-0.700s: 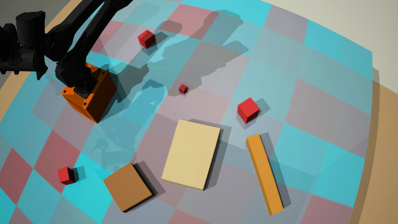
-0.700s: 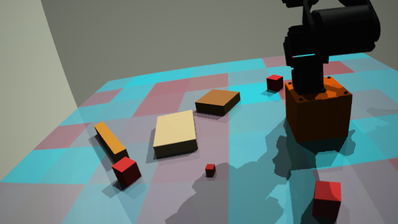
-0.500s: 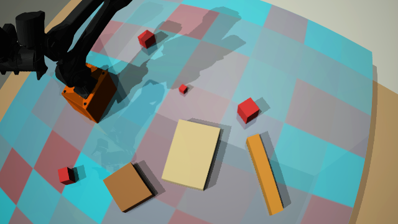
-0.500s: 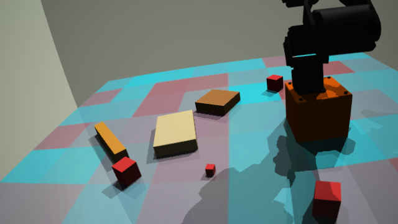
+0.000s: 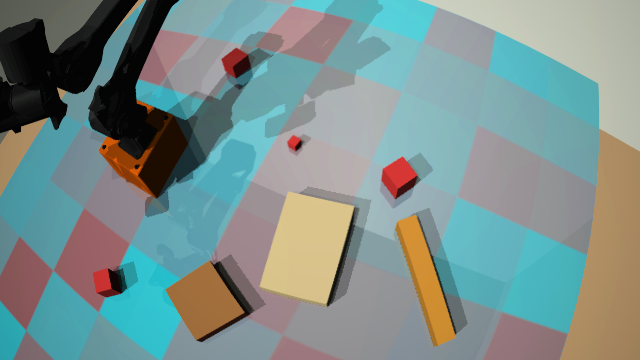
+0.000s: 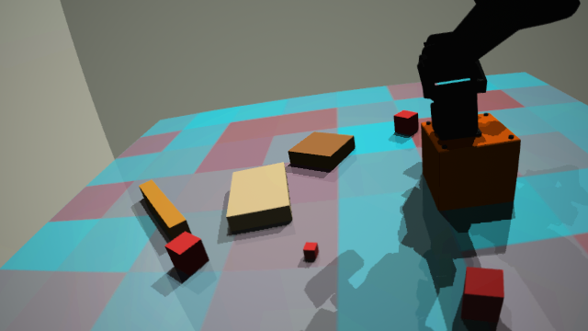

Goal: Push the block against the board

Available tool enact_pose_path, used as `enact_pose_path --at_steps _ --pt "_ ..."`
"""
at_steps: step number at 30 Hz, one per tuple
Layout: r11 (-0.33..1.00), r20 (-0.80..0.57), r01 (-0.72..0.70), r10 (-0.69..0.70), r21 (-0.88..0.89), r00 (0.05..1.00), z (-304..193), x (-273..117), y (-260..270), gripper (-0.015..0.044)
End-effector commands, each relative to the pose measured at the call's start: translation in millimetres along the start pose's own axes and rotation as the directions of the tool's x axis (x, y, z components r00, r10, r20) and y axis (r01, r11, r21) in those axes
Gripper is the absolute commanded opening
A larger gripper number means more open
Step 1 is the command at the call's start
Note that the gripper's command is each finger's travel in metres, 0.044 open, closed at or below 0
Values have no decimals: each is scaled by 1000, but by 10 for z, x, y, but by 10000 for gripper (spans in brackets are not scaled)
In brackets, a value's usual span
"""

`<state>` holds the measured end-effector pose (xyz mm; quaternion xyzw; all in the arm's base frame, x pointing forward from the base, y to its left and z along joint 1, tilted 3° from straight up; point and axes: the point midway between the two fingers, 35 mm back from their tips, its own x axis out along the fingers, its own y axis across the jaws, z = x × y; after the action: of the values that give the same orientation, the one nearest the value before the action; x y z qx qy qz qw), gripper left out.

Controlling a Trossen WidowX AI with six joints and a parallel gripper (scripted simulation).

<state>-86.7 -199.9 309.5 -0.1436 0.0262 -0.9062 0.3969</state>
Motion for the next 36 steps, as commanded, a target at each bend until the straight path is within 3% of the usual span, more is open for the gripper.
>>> enact_pose_path --at_steps 1,17,36 --pt "993 -23 -95 93 -64 995 62 46 234 0" --pt "792 -162 -518 493 -323 855 239 -36 1414 0" --pt "280 -350 -817 799 -505 490 255 -832 2736 0"
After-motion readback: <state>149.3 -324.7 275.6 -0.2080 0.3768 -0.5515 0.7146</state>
